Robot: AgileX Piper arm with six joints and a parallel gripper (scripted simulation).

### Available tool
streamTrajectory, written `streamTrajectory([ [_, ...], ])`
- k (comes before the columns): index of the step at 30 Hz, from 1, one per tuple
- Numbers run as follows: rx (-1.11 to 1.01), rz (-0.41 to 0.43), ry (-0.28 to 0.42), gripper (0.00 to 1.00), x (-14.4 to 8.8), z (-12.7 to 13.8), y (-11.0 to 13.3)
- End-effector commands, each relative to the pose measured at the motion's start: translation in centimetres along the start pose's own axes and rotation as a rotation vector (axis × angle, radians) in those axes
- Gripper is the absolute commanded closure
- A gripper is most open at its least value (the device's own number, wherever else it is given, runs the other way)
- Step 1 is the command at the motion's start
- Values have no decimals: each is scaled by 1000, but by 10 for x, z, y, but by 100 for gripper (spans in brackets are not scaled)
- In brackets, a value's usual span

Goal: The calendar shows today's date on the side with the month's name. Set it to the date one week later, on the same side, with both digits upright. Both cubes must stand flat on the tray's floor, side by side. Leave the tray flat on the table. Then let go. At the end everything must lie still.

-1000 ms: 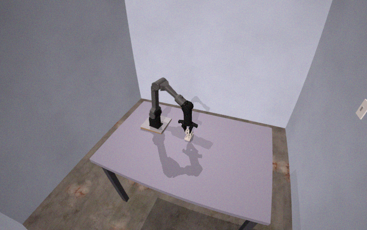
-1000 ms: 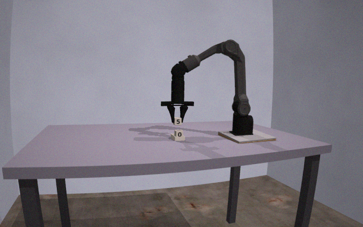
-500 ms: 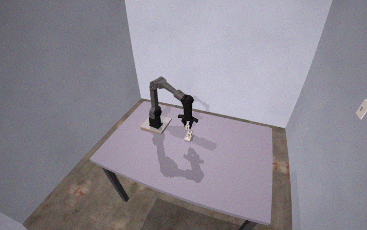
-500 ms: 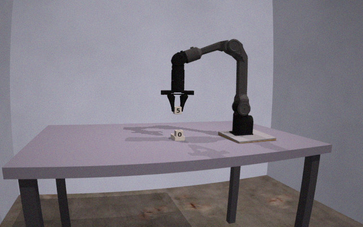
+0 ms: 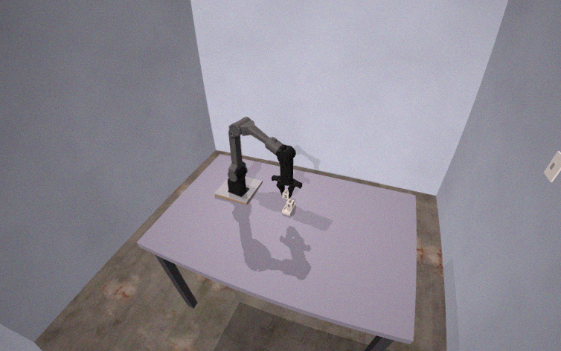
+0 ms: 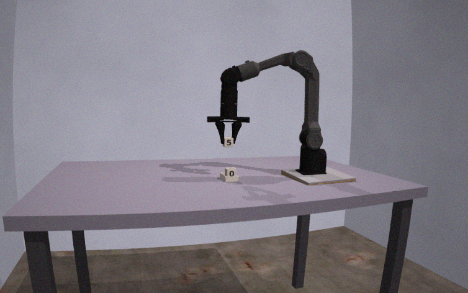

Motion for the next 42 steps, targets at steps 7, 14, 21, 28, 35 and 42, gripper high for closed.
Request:
streamTrajectory([
  [7,85,-21,5,63,0,-4,-11],
  [14,305,-21,4,63,0,-8,-19],
  [21,648,-21,0,63,1,-13,-31],
  [28,954,-21,-3,63,2,-17,-43],
  [35,1434,-21,-9,63,3,-23,-62],
  [42,1787,-20,-12,63,3,-26,-76],
])
Point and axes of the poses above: the point where the finger pads meet when closed, its own x axis out along the fingers, its own z axis across the jaws, y = z × x, the point moved 5 cm from there along -x, back along the fingers, and after that the axes turned 15 degrees about -x, right-handed, at the moved point
